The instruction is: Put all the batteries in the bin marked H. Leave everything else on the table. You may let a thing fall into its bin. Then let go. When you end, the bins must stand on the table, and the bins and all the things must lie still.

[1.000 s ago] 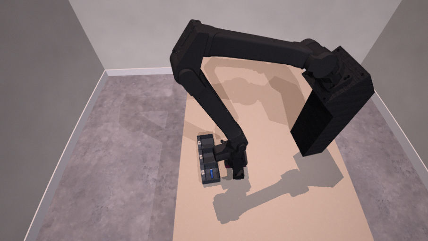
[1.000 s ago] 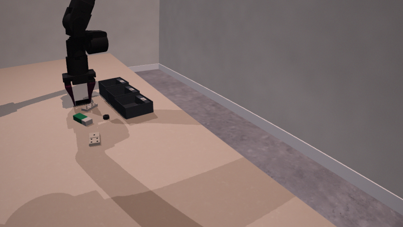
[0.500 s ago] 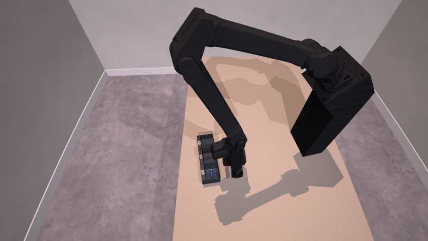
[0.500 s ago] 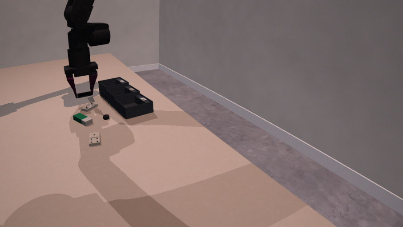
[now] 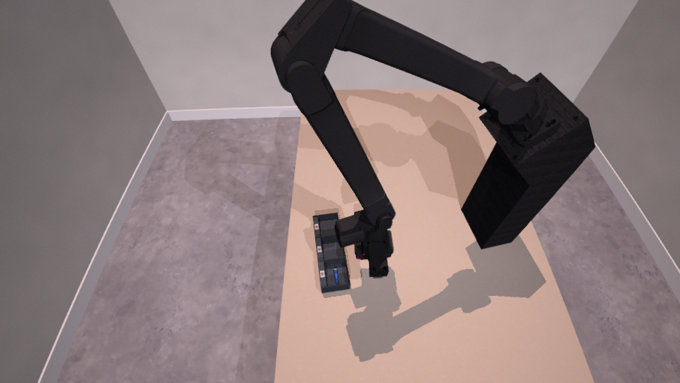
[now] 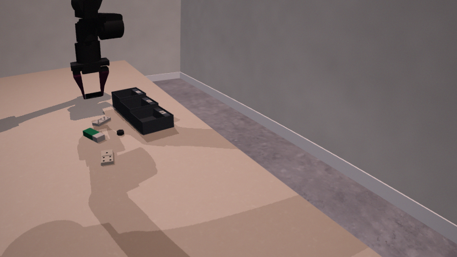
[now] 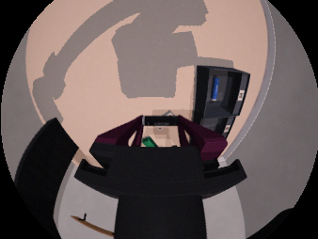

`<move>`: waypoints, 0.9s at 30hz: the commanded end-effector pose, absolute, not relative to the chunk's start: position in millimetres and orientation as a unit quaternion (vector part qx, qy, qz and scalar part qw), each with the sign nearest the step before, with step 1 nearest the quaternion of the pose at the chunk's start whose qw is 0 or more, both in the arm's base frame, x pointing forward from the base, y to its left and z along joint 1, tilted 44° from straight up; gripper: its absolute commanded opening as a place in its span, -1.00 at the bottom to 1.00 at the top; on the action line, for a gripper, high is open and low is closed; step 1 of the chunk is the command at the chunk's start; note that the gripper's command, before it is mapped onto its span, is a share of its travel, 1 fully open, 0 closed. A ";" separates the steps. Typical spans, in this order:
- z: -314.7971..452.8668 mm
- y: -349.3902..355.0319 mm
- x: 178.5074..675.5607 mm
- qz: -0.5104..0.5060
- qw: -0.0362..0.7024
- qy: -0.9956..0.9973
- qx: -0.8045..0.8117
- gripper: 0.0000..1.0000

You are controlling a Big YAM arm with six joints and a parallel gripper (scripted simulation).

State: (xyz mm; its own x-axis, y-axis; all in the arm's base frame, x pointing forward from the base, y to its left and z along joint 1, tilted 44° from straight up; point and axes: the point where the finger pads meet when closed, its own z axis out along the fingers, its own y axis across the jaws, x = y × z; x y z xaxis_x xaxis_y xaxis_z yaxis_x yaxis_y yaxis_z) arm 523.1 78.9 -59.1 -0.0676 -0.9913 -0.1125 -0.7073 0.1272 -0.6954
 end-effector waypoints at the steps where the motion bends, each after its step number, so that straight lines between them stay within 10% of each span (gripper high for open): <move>1: -72.0 80.1 504.9 -0.229 0.282 0.695 -0.620 -0.06; 27: -63.7 83.1 506.8 -0.234 0.292 0.691 -0.618 -0.06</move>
